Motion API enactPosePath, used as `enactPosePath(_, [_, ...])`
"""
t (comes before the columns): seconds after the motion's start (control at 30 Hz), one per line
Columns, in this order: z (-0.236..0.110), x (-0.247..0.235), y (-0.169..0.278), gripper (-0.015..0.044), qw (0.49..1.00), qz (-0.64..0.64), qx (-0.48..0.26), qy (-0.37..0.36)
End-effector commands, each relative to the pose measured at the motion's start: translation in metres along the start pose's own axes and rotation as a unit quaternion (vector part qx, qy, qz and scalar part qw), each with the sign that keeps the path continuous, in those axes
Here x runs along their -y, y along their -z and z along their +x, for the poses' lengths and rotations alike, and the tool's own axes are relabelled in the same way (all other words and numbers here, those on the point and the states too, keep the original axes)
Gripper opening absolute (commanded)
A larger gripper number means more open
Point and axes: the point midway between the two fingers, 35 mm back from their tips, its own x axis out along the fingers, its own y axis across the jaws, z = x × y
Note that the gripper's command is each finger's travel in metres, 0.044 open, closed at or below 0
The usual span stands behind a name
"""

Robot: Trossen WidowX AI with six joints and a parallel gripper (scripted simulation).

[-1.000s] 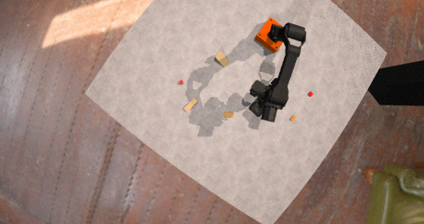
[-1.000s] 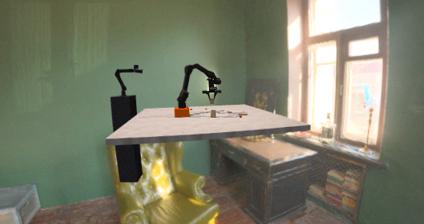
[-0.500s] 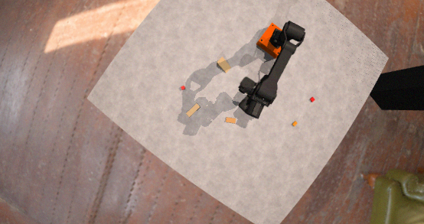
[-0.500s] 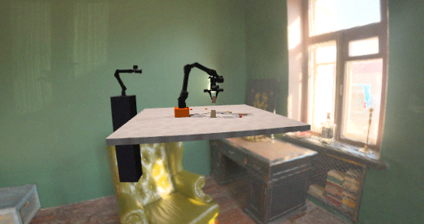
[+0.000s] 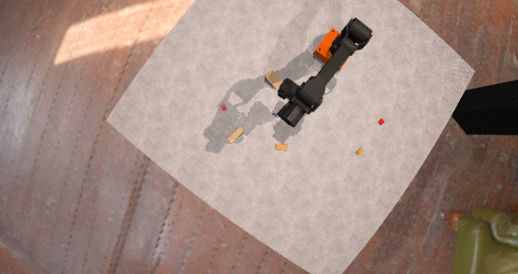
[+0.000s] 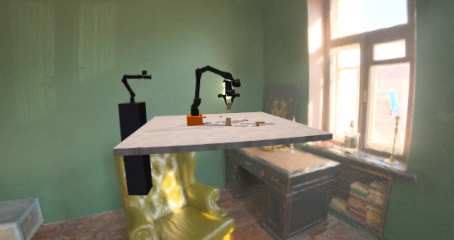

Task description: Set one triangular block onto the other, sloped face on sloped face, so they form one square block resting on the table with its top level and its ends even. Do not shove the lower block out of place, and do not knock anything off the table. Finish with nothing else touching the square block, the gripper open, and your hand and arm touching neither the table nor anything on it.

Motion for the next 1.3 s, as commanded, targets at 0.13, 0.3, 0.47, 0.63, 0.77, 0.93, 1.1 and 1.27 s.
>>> enactPosePath(0.13, [-0.007, 0.011, -0.037, 0.0000, 1.000, -0.001, 0.000, 0.006])
enactPosePath(0.3, [-0.012, 0.016, -0.059, 0.0000, 1.000, 0.000, 0.000, 0.008])
enactPosePath(0.47, [-0.013, 0.018, -0.065, 0.0000, 1.000, 0.000, 0.000, 0.009])
enactPosePath(0.63, [0.006, 0.016, -0.073, 0.0000, 1.000, 0.000, 0.001, 0.008])
enactPosePath(0.77, [0.024, 0.016, -0.080, 0.0000, 1.000, 0.000, 0.001, 0.008])
enactPosePath(0.93, [0.046, 0.018, -0.089, 0.0000, 1.000, 0.000, 0.001, 0.008])
enactPosePath(1.1, [0.061, 0.020, -0.095, 0.0000, 1.000, 0.000, 0.002, 0.009])
enactPosePath(1.27, [0.063, 0.021, -0.098, 0.0000, 1.000, 0.000, 0.002, 0.009])
